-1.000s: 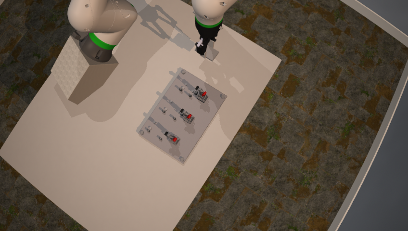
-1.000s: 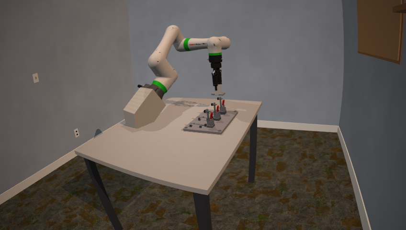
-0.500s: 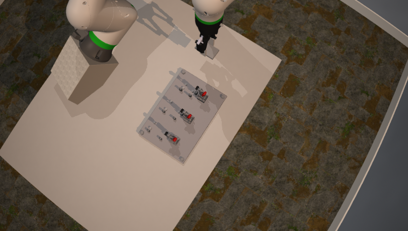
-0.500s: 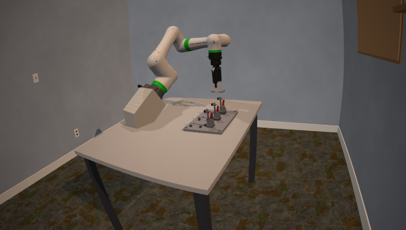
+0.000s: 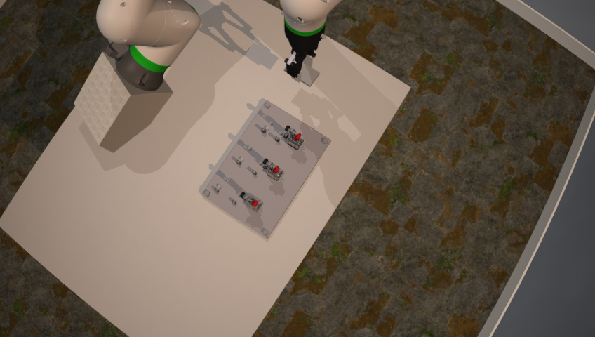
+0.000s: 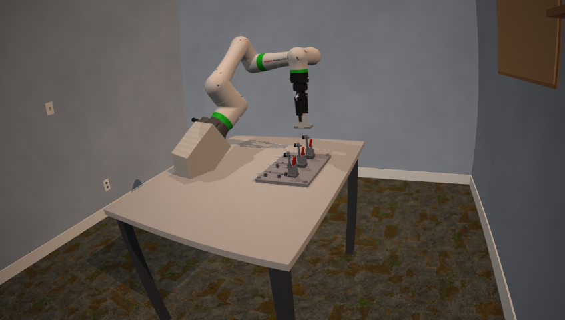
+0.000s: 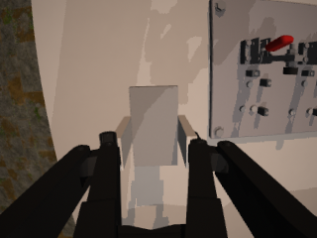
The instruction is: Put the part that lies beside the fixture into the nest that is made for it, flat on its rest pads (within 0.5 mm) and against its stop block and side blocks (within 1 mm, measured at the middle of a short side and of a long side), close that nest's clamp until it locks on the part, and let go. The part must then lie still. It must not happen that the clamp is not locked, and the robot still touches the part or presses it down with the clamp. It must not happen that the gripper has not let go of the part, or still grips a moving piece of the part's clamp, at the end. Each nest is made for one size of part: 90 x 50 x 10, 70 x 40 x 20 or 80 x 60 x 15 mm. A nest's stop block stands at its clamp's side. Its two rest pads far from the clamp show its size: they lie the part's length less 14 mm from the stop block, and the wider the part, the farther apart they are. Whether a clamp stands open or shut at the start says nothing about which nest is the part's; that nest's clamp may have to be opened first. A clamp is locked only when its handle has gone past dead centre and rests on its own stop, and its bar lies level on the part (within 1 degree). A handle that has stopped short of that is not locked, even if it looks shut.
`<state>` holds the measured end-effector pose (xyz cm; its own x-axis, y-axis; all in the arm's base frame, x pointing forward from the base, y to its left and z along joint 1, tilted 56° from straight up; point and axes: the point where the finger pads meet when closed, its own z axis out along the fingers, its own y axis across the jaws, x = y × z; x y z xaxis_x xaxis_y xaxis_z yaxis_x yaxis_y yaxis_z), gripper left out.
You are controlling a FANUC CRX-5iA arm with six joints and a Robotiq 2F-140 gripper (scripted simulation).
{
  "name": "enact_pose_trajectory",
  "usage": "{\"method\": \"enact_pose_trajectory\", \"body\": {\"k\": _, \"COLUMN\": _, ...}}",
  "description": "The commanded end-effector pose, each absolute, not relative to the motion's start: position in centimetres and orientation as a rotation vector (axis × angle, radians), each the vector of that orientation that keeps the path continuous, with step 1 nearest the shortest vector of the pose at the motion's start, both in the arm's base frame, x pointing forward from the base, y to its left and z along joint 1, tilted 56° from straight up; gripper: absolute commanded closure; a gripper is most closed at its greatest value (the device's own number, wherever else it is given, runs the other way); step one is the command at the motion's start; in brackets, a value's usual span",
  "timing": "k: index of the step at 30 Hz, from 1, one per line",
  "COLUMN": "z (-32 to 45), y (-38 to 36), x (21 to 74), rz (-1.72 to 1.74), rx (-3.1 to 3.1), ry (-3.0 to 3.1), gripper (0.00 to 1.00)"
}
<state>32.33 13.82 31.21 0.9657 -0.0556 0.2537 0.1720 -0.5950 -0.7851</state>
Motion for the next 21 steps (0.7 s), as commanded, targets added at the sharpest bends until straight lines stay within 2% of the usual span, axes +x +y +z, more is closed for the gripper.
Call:
{"method": "enact_pose_trajectory", "body": {"k": 1, "z": 31.22, "y": 13.8, "x": 32.34, "rz": -0.314, "rx": -2.187, "ry": -0.082, "gripper": 1.0}}
{"method": "enact_pose_trajectory", "body": {"k": 21, "z": 31.15, "y": 13.89, "x": 32.34, "rz": -0.331, "rx": -2.187, "ry": -0.113, "gripper": 1.0}}
